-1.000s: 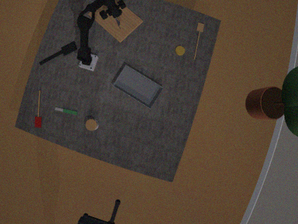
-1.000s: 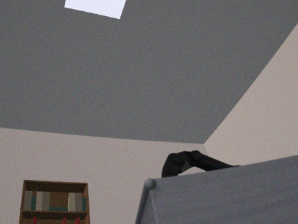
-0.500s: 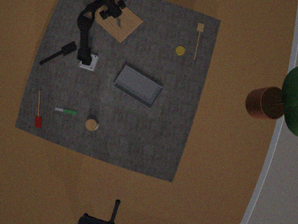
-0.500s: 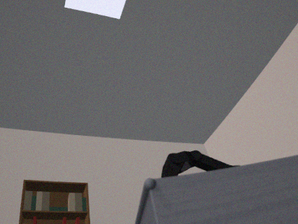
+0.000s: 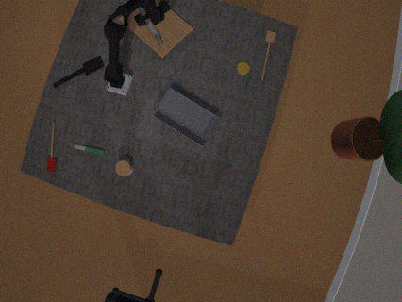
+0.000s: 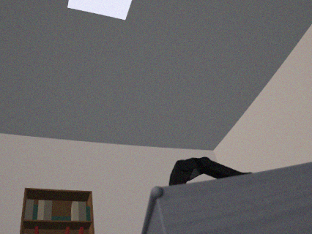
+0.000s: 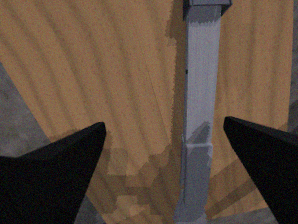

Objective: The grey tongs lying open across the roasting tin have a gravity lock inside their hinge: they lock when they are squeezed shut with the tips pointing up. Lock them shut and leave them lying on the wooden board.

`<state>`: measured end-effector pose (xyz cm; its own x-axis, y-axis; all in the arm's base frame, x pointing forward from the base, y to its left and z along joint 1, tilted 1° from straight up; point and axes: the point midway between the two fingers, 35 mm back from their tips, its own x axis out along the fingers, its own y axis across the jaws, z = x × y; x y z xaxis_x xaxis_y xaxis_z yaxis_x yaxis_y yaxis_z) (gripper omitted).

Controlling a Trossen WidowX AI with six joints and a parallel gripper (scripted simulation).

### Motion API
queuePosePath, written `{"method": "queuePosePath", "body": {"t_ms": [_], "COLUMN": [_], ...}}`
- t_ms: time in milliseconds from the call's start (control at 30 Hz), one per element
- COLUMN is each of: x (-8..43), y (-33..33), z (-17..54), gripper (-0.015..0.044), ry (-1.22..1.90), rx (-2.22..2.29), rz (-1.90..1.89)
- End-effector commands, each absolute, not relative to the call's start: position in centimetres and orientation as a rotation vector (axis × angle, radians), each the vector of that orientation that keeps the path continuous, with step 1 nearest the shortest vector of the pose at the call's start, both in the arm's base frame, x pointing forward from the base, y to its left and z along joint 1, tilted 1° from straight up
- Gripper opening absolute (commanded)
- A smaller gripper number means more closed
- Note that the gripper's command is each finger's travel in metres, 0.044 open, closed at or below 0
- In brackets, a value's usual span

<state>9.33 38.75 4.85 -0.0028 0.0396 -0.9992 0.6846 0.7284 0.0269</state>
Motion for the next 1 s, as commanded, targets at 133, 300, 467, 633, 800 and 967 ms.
{"method": "queuePosePath", "body": {"t_ms": [133,300,467,633,800,967], "x": [15.7,21.1,22.3,22.3,22.3,22.3], "y": [36.4,32.3,31.0,30.9,30.5,30.4], "z": [9.7,14.6,15.9,16.4,19.5,20.0], "gripper": [0.0440,0.0440,0.0440,0.0440,0.0440,0.0440], "ry": [1.498,1.491,1.489,1.488,1.486,1.486], "rx": [0.625,0.627,0.627,0.628,0.634,0.635], "rz": [-0.558,-0.560,-0.561,-0.560,-0.556,-0.556]}}
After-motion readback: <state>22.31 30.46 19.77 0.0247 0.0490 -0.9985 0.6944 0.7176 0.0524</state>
